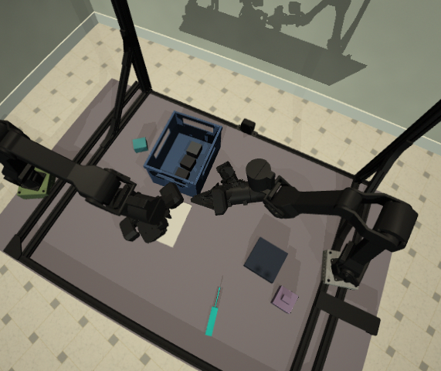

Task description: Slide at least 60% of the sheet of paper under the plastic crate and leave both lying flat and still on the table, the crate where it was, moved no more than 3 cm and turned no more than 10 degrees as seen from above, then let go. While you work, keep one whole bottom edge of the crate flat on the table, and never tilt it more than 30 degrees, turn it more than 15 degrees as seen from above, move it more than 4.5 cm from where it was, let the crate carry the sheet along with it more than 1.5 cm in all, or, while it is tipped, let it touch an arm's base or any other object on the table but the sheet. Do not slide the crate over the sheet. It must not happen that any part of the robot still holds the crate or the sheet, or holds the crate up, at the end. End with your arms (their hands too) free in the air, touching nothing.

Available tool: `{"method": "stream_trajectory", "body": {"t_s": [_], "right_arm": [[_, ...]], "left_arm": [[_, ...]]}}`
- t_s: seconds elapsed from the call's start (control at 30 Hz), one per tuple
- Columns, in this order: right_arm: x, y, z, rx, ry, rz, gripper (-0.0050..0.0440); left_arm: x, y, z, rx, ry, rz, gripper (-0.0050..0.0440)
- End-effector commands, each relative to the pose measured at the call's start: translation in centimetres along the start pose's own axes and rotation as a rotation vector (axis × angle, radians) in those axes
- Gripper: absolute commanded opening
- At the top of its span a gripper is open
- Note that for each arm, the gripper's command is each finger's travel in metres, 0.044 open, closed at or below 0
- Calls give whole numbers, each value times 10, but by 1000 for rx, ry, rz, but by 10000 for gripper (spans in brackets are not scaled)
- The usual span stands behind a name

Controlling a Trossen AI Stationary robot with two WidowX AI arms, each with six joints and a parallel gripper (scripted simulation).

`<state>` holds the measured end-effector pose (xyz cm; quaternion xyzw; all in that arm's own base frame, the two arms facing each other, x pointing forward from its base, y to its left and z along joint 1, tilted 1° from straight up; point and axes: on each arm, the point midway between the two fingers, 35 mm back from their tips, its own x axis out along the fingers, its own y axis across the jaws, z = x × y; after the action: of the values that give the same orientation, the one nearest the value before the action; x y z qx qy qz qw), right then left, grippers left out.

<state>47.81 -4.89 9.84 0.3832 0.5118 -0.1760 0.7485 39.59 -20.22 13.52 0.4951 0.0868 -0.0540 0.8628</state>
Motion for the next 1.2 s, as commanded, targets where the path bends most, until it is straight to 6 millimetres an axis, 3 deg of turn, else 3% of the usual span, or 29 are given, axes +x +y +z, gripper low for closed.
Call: {"method": "stream_trajectory", "body": {"t_s": [0.0, 0.23, 0.77, 1.17], "right_arm": [[7, 0, -3, 78, 44, -4, 60], [12, 0, -8, 136, 79, -13, 60], [46, 0, -36, 416, 243, -102, 60], [35, -15, -26, 719, 347, -148, 60]], "left_arm": [[-6, -7, 2, 42, -11, -1, 150], [-13, -13, 10, 70, -37, -3, 150], [-63, -52, 50, 217, -201, -20, 150], [-90, -68, 63, 418, -294, -6, 150]]}}
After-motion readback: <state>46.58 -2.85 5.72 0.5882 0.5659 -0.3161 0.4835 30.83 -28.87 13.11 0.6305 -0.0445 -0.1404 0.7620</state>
